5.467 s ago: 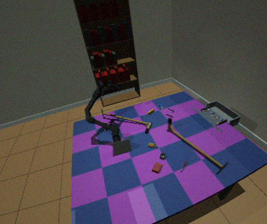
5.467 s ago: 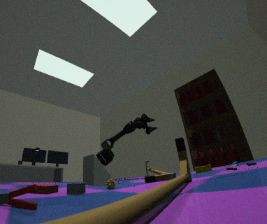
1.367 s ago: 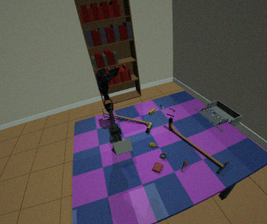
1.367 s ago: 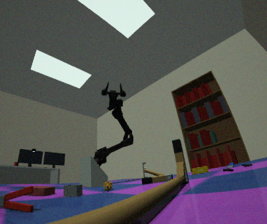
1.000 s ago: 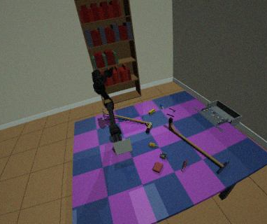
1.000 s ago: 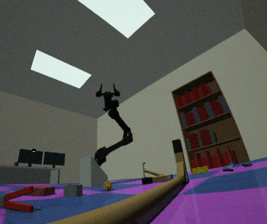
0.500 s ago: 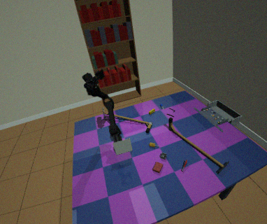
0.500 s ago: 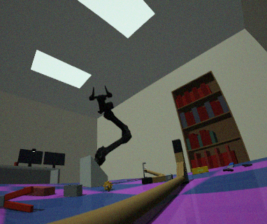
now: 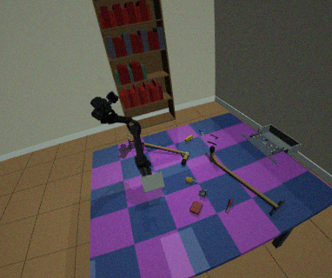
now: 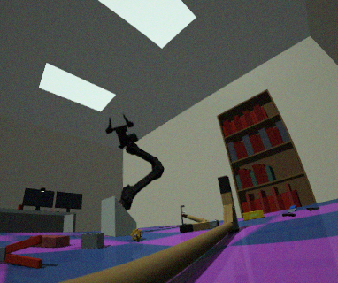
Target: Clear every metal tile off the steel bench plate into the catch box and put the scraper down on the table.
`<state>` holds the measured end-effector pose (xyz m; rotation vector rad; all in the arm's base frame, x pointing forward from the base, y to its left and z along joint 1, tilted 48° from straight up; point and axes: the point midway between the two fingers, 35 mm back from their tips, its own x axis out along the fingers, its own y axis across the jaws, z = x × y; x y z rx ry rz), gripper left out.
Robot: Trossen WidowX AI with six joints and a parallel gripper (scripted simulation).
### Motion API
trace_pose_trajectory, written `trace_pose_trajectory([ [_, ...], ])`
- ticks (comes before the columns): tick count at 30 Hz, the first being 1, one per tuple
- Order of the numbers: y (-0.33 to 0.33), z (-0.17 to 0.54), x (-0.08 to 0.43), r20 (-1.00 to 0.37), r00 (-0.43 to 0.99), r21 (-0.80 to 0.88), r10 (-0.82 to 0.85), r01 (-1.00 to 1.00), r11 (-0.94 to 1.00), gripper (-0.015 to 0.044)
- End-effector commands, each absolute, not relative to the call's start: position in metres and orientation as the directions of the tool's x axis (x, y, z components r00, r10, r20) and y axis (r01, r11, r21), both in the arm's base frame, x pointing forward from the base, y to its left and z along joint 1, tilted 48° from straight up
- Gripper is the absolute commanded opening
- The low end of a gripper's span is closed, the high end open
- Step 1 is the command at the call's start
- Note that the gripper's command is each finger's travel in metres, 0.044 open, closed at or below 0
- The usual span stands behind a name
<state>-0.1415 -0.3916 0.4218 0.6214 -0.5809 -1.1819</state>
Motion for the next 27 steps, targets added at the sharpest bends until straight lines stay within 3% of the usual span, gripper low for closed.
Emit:
trace_pose_trajectory([
  [1,-0.388,0.416,-0.162,0.087,0.243,0.722,-0.966,0.653,0.230,0.0440],
  [27,-0.335,0.381,-0.295,0.079,-0.008,0.775,-0.997,0.630,0.056,0.0440],
])
